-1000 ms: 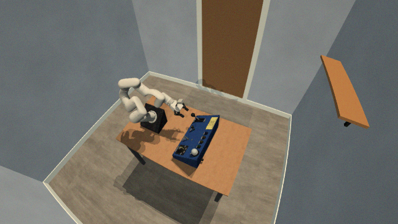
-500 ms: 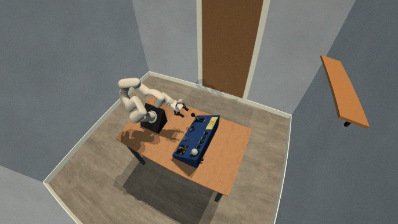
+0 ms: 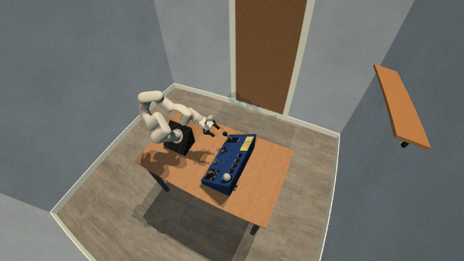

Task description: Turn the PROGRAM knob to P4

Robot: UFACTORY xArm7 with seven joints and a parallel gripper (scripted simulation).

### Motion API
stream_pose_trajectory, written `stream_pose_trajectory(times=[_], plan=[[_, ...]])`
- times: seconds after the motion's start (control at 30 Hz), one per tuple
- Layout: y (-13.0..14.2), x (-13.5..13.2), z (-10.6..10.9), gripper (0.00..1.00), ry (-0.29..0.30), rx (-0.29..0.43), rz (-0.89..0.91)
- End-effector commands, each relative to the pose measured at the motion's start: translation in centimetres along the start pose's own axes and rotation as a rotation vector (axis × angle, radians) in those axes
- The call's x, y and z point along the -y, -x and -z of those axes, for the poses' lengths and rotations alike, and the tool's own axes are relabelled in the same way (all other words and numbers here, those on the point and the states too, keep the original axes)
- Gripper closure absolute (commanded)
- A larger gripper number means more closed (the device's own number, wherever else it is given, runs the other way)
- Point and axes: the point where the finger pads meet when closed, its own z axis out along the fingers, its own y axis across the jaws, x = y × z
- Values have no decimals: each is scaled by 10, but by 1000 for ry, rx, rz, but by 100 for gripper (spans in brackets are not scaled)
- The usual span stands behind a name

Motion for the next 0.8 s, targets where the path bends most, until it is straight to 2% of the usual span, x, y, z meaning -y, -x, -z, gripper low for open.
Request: stream_pose_trajectory(times=[0.0,0.77], plan=[[-1,1,0,0,-2,-1,-2],[-3,1,1,0,-2,-3,-5]])
